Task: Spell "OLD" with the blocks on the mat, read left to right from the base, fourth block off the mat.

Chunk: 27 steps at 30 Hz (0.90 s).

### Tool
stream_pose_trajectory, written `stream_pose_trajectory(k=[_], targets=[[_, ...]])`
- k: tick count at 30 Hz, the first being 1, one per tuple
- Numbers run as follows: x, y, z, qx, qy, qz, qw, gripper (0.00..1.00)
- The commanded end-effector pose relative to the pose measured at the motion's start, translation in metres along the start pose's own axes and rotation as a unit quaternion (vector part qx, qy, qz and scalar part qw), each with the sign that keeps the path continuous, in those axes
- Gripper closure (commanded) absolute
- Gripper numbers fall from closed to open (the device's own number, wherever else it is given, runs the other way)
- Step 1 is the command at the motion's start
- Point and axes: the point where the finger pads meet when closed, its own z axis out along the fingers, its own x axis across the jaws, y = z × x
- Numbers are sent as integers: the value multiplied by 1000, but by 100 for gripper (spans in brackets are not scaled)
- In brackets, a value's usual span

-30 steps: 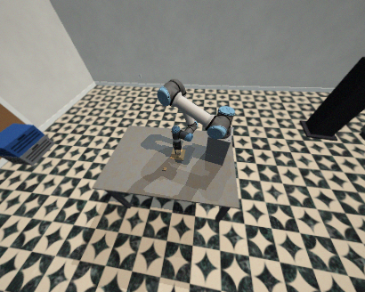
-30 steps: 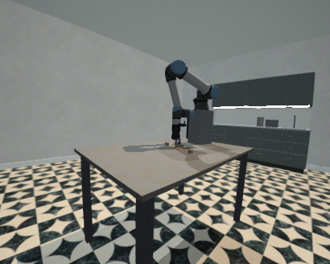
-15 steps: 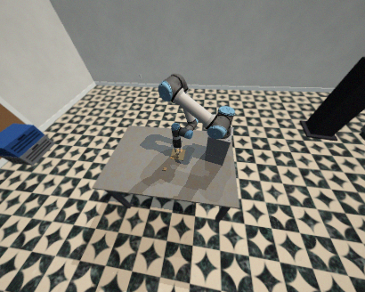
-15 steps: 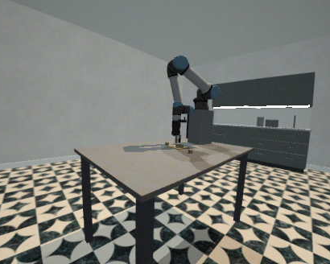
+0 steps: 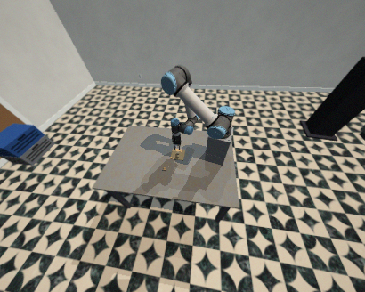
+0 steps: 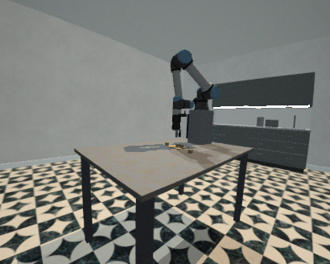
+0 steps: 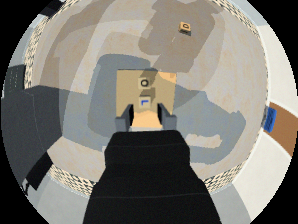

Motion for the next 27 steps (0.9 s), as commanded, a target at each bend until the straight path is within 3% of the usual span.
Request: stream_pose_trajectory(k=[1, 4, 5, 27], targets=[[0, 0, -7, 0, 0, 0, 1000, 21], [0, 0, -7, 0, 0, 0, 1000, 21], [0, 0, -7, 0, 0, 0, 1000, 0], [0, 0, -7, 0, 0, 0, 1000, 0]])
